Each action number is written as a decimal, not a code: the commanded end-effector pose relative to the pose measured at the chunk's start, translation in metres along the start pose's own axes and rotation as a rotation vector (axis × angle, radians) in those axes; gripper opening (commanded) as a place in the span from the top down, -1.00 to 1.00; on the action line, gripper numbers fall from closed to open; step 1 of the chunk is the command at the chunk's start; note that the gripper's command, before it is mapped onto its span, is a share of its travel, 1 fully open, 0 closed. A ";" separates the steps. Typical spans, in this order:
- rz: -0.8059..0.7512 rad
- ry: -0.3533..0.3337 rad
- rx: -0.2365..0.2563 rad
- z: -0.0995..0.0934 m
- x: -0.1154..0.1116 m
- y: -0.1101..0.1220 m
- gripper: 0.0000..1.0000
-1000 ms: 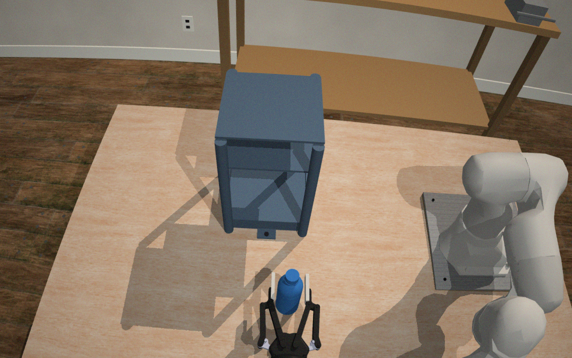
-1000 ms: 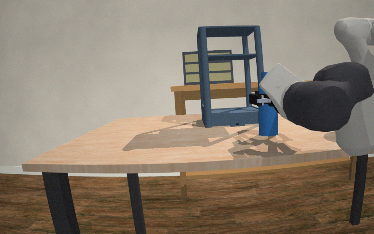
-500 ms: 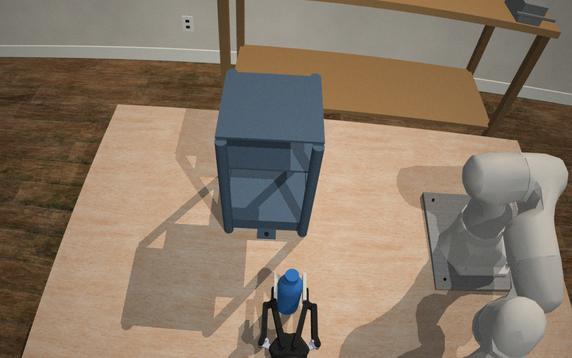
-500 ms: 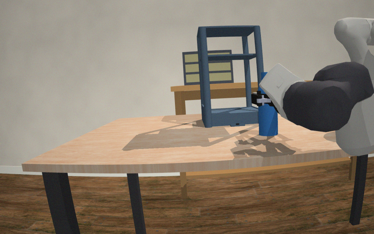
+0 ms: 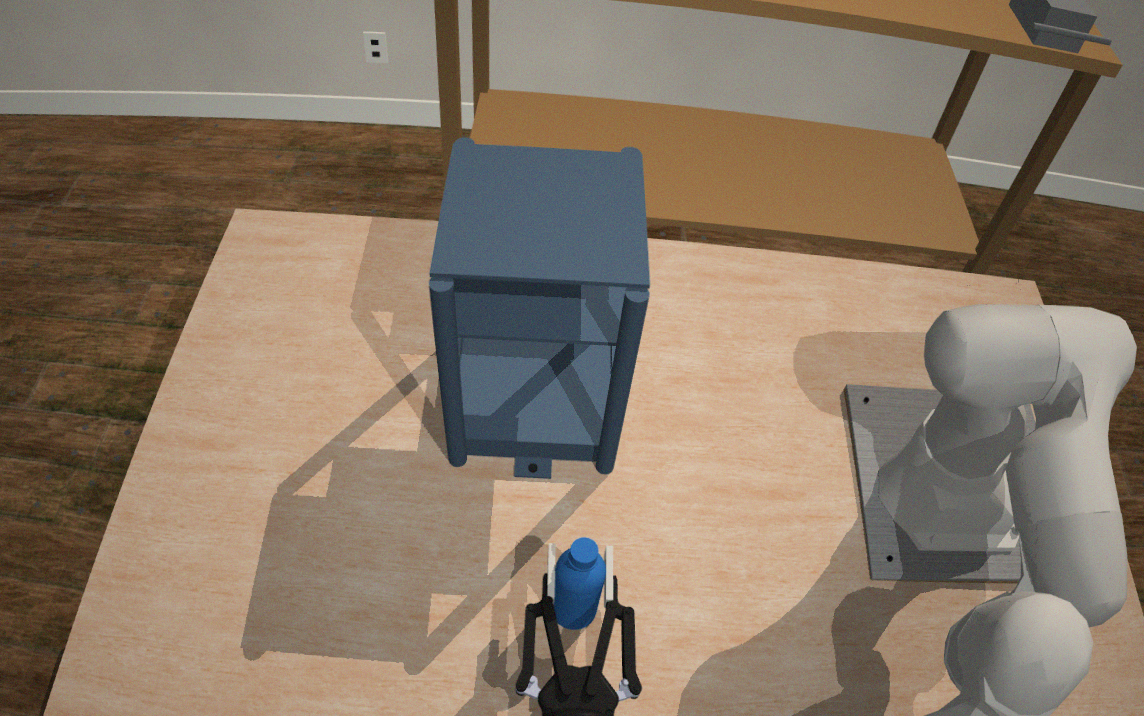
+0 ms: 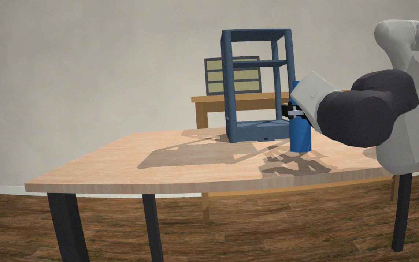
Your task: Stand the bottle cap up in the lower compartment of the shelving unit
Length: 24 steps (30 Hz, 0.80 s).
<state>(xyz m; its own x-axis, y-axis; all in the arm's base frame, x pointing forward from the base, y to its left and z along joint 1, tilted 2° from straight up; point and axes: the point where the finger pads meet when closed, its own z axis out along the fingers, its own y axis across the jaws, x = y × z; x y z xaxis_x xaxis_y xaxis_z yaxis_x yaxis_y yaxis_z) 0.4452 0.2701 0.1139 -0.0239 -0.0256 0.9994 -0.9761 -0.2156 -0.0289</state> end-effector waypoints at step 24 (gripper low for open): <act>0.003 0.001 -0.002 0.001 0.001 0.000 1.00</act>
<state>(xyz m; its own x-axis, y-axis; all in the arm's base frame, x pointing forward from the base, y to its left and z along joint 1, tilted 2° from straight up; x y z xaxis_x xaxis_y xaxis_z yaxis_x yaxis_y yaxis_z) 0.4452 0.2701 0.1139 -0.0240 -0.0256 0.9994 -0.9761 -0.2155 -0.0290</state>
